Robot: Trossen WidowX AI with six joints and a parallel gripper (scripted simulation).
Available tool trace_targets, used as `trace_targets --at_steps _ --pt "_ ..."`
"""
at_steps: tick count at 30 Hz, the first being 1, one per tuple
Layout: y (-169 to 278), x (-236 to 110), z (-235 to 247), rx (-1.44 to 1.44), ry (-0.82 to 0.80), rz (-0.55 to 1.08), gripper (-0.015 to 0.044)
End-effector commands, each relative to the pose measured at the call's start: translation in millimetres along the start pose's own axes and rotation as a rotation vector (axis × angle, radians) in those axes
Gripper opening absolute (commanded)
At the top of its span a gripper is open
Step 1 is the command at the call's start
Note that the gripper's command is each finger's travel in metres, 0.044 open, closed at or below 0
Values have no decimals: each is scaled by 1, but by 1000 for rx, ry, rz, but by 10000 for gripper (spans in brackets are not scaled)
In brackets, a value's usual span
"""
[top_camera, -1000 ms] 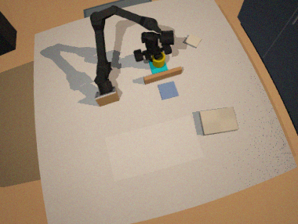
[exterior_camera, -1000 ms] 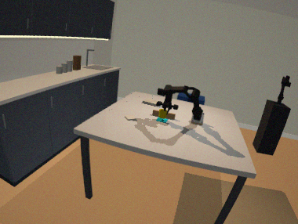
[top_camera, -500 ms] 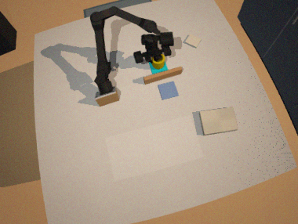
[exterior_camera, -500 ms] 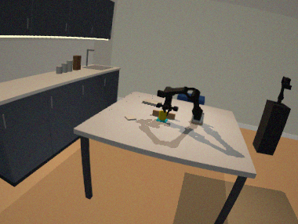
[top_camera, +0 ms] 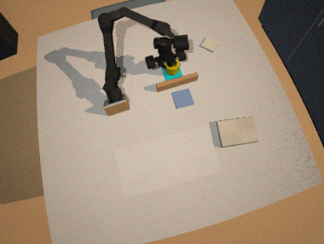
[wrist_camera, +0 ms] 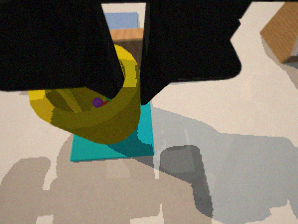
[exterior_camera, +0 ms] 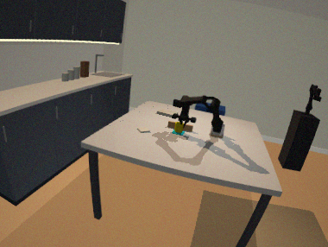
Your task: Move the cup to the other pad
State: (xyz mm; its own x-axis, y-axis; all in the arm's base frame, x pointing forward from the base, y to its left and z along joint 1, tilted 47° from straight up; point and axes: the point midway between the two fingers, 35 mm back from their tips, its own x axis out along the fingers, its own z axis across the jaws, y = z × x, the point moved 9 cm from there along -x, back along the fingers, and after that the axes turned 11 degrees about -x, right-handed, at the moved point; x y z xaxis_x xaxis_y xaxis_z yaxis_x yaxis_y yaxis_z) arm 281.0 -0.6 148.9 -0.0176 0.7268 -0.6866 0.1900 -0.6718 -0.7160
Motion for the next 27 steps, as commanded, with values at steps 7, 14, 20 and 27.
trace_targets --at_steps 7,14,20,27 --pt "0 0 0 0 0 0 147" --pt "0 -4 0 1 0 0 147" --pt "1 -12 -1 3 -1 0 147" --pt "1 -21 -1 5 -2 -1 147"
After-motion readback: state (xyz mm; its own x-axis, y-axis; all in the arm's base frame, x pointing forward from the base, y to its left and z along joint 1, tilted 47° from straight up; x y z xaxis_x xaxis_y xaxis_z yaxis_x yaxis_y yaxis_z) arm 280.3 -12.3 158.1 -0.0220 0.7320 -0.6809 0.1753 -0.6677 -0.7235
